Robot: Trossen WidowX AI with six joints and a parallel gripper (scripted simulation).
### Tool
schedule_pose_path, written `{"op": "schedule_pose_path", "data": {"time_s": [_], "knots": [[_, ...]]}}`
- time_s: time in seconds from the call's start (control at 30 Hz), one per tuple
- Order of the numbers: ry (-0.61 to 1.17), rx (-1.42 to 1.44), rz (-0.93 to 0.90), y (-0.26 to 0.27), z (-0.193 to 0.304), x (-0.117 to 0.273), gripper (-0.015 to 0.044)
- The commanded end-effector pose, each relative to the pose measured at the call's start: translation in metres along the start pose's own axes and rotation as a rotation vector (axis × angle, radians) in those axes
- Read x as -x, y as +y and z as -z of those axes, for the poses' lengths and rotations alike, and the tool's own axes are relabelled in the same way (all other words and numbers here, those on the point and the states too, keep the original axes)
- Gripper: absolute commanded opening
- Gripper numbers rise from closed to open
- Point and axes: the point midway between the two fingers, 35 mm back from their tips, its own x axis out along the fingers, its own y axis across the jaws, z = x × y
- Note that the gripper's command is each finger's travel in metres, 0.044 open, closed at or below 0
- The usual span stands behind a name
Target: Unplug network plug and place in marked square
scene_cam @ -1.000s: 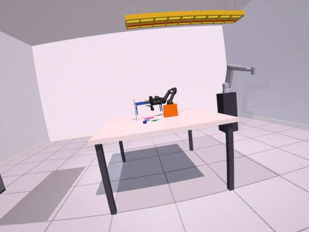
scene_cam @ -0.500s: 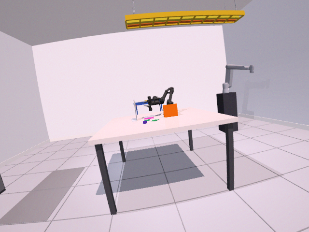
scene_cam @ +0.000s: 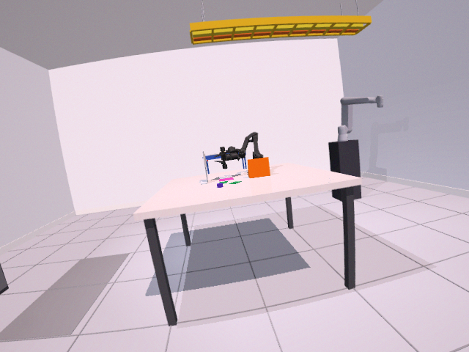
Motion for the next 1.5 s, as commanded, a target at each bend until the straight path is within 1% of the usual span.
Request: {"op": "schedule_pose_path", "data": {"time_s": [0.0, 1.3, 1.37, 1.47], "knots": [[0.001, -0.006, 0.006, -0.002, -0.001, -0.006, 0.0156], [-0.001, -0.005, 0.004, -0.002, -0.015, -0.061, 0.0156], [-0.001, -0.005, 0.004, -0.002, -0.015, -0.061, 0.0104], [-0.001, -0.005, 0.004, -0.002, -0.015, -0.061, 0.0084]]}}
